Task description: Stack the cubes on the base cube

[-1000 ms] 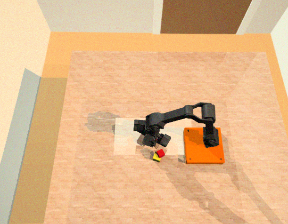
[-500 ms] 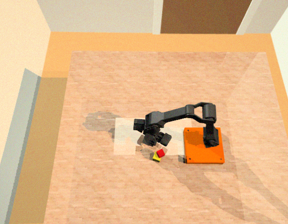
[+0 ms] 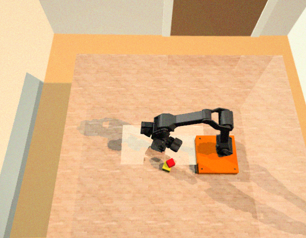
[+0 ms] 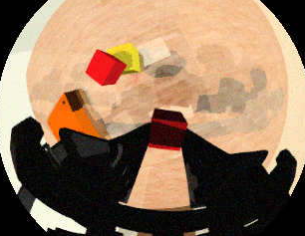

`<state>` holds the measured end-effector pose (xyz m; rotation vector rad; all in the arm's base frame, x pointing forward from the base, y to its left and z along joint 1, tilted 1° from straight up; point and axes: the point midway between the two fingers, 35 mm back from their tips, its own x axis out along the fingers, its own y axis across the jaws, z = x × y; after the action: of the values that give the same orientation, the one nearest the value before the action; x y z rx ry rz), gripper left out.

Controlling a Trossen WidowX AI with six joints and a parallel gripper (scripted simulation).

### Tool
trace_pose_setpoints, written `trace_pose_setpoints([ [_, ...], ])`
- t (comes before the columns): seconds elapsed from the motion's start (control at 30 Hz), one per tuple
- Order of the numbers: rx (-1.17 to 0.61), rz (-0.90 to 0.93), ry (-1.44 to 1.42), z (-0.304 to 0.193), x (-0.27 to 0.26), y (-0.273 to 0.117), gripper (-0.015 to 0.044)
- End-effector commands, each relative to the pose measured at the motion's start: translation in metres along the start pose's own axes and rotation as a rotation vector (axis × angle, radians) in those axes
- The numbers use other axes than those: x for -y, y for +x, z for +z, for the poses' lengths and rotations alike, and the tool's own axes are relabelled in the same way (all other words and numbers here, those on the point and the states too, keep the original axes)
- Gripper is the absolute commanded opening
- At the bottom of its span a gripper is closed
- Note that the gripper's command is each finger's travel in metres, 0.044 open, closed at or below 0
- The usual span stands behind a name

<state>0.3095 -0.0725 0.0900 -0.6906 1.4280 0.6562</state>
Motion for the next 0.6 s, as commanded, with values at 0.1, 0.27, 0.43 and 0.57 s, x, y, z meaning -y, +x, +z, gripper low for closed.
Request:
trace_pose_setpoints([
  [0.1,0.009,-0.007,-0.005,0.000,0.001,-0.026,0.0105],
  [0.27,0.009,-0.007,-0.005,-0.001,-0.001,-0.043,0.0105],
  [0.43,0.009,-0.007,-0.002,-0.001,-0.002,-0.047,0.0105],
  [0.57,0.010,-0.006,0.059,0.009,-0.007,-0.047,0.0105],
])
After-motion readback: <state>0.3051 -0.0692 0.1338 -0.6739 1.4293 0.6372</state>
